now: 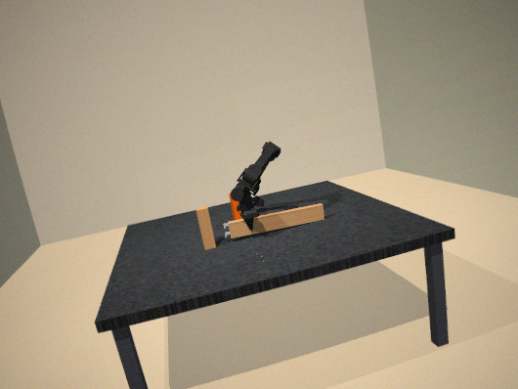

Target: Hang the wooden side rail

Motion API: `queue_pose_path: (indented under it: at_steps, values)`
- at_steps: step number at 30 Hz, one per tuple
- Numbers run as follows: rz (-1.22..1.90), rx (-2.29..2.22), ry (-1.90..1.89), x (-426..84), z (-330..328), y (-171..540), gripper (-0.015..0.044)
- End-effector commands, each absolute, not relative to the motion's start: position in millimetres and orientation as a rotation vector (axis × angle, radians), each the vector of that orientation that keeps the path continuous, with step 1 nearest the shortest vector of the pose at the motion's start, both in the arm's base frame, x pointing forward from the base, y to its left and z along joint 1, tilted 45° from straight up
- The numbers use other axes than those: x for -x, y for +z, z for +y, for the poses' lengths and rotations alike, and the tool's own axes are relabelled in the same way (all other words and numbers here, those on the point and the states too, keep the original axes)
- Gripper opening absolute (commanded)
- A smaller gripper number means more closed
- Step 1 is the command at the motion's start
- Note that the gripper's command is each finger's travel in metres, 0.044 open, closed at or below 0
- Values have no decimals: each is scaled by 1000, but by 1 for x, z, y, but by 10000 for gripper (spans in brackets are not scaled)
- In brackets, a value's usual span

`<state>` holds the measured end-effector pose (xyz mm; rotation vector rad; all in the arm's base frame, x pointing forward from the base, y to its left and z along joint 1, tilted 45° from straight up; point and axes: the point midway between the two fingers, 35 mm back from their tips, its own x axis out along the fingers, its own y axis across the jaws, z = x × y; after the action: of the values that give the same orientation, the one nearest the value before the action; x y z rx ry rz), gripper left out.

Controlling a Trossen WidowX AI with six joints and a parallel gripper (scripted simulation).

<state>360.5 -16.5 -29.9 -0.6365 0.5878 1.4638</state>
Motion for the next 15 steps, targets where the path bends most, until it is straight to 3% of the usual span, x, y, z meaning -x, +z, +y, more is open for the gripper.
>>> queue_pose_path:
  at_steps: [1,15]
  values:
    - [584,646,1461,-360,-20,-31,0]
    - [584,646,1460,-361,-21,-32,0]
